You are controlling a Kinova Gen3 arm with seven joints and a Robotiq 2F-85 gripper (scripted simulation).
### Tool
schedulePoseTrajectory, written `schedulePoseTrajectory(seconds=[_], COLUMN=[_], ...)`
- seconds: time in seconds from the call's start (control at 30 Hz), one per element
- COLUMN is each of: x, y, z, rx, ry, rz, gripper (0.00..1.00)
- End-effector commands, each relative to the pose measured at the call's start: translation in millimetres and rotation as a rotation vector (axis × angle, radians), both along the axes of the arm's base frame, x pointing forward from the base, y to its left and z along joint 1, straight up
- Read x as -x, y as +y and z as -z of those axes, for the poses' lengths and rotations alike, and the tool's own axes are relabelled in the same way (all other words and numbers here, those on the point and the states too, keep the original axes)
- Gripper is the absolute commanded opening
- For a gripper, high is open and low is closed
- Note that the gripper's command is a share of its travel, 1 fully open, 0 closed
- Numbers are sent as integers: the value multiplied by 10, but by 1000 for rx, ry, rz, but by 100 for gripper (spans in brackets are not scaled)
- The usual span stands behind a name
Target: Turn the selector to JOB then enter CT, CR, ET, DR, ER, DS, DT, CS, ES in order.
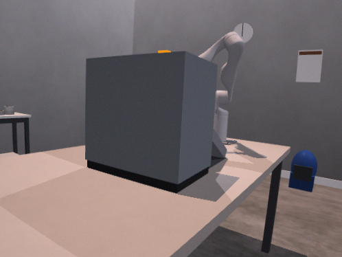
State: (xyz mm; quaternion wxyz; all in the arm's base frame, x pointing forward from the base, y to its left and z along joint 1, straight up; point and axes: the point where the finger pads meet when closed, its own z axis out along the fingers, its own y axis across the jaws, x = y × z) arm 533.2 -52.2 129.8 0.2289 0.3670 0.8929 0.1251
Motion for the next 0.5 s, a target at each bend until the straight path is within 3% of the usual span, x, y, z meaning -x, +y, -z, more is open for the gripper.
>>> schedulePoseTrajectory(seconds=[0.0,0.47], x=[-23,-23], y=[-28,-28], z=[2,2], rx=[-28,-132], ry=[1,11], rz=[63,240], gripper=[10,10])
